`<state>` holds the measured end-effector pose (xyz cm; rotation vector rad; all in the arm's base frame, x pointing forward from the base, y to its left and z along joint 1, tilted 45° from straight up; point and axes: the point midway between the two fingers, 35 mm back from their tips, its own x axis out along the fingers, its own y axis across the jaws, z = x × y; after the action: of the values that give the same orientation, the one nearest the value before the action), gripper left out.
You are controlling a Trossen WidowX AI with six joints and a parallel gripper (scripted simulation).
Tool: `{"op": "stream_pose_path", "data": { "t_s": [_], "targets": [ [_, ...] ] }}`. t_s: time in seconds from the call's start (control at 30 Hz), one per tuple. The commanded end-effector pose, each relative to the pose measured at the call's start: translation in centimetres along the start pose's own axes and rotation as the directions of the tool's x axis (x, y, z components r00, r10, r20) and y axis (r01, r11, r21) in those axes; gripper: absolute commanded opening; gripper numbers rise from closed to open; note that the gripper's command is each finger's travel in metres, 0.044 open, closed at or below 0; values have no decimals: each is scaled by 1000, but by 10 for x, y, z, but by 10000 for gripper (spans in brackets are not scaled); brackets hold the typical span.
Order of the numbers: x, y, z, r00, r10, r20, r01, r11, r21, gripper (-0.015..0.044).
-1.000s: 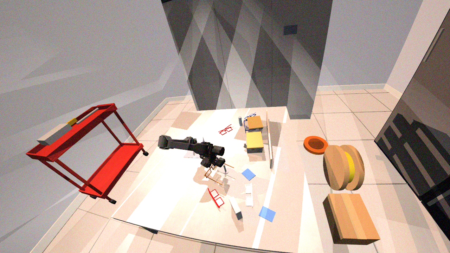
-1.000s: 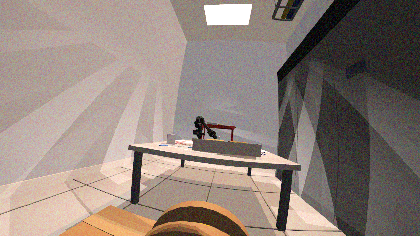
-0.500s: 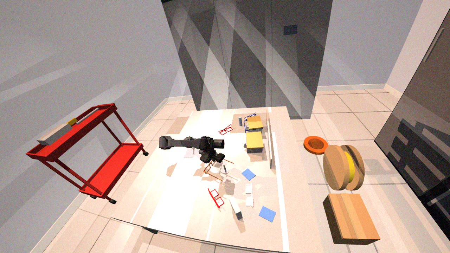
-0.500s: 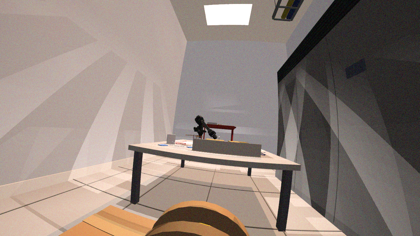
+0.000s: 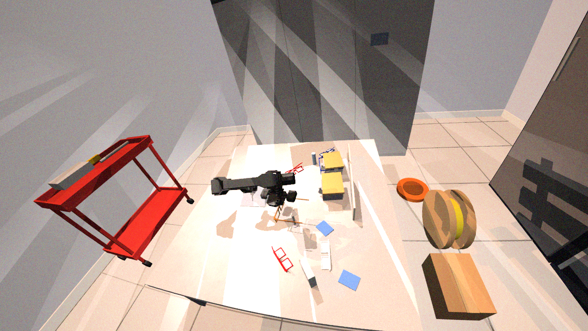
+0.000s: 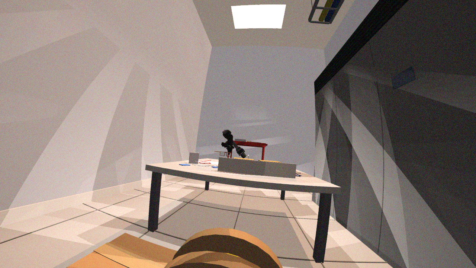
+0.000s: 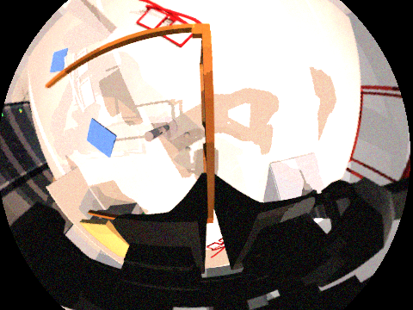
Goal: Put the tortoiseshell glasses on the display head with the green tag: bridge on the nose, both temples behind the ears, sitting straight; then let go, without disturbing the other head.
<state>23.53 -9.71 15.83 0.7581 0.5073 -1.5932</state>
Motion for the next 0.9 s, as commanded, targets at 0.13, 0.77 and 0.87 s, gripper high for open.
{"op": "stream_pose_path", "data": {
  "t_s": [0.13, 0.77, 0.87],
  "targets": [
    [0, 5, -40, 1000, -1, -17, -6, 925, -380, 0],
    [0, -8, -134, 1000, -6, -14, -12, 205, -979, 0],
    [0, -13, -147, 1000, -6, -8, -8, 54, -998, 0]
  ]
}}
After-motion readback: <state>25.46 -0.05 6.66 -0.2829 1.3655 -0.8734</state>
